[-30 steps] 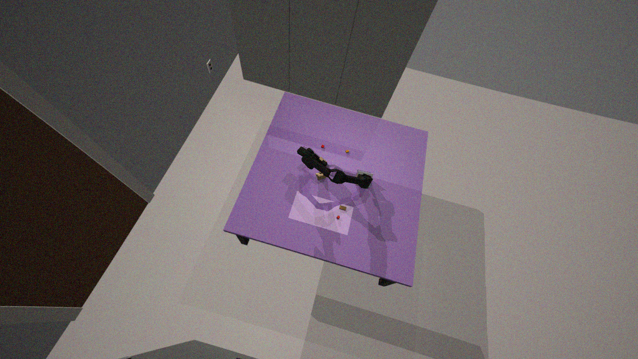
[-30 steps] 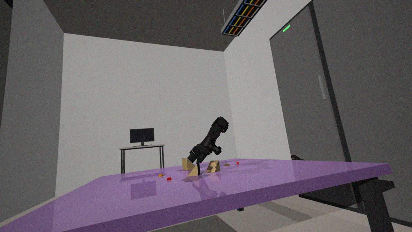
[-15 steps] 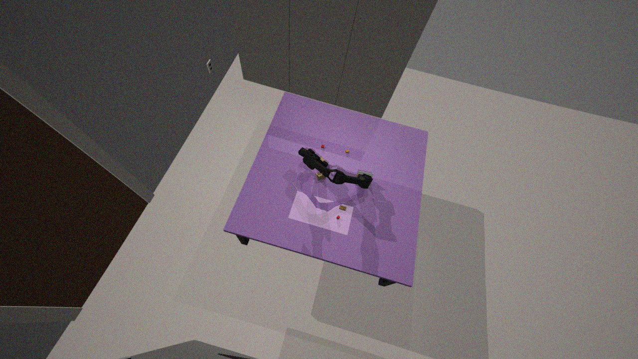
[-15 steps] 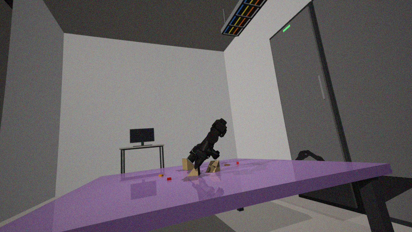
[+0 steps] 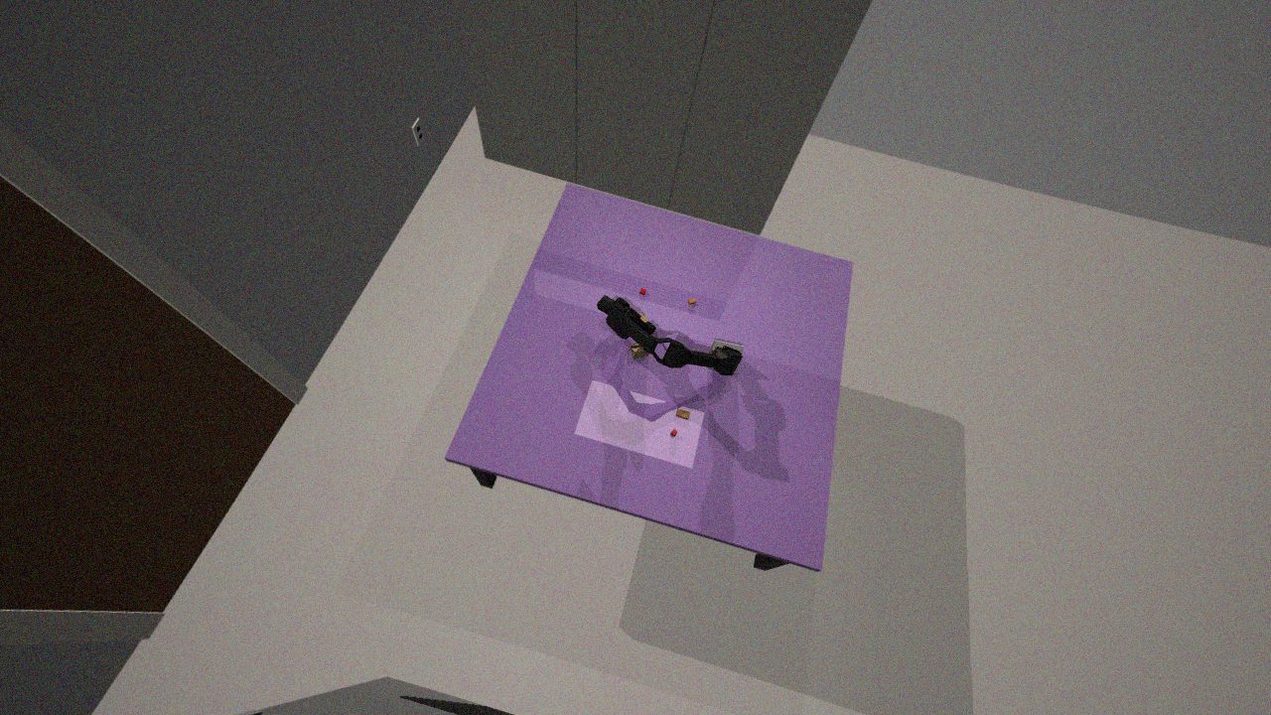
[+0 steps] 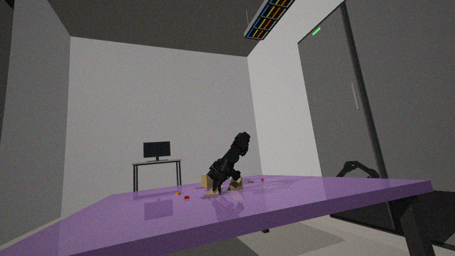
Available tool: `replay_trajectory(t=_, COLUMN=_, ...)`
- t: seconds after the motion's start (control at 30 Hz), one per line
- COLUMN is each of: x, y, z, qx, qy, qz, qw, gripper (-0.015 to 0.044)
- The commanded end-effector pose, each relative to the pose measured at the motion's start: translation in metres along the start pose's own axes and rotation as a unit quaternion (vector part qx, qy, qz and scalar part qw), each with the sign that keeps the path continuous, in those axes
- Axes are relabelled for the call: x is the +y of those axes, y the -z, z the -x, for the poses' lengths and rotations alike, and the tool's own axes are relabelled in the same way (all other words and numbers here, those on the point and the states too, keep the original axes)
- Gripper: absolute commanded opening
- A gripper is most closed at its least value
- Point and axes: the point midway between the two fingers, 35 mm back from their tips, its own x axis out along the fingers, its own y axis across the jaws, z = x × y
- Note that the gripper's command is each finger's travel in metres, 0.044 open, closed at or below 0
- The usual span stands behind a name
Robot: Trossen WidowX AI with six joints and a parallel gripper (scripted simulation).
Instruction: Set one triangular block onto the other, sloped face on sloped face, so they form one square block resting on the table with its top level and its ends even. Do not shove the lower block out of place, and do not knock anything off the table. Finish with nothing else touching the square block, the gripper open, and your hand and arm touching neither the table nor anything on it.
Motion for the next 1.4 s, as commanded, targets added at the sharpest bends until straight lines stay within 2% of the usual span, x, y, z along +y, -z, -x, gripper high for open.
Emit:
replay_trajectory(t=0.0, x=0.0032, y=-0.0006, z=-0.0064, qx=-0.002, qy=-0.001, qz=-0.002, qw=1.000, gripper=0.0440)
replay_trajectory(t=0.07, x=0.0035, y=-0.0005, z=-0.0074, qx=-0.002, qy=-0.001, qz=-0.002, qw=1.000, gripper=0.0440)
replay_trajectory(t=0.23, x=0.0035, y=-0.0005, z=-0.0074, qx=-0.002, qy=-0.001, qz=-0.002, qw=1.000, gripper=0.0309)
replay_trajectory(t=0.53, x=0.0035, y=-0.0005, z=-0.0074, qx=-0.002, qy=-0.001, qz=-0.002, qw=1.000, gripper=0.0249)
replay_trajectory(t=0.83, x=0.0026, y=0.0020, z=-0.0056, qx=0.000, qy=-0.001, qz=0.000, qw=1.000, gripper=0.0012)
replay_trajectory(t=0.87, x=0.0026, y=0.0020, z=-0.0056, qx=0.000, qy=-0.001, qz=0.000, qw=1.000, gripper=0.0000)
replay_trajectory(t=1.37, x=0.0026, y=0.0020, z=-0.0056, qx=0.000, qy=-0.001, qz=0.000, qw=1.000, gripper=0.0000)
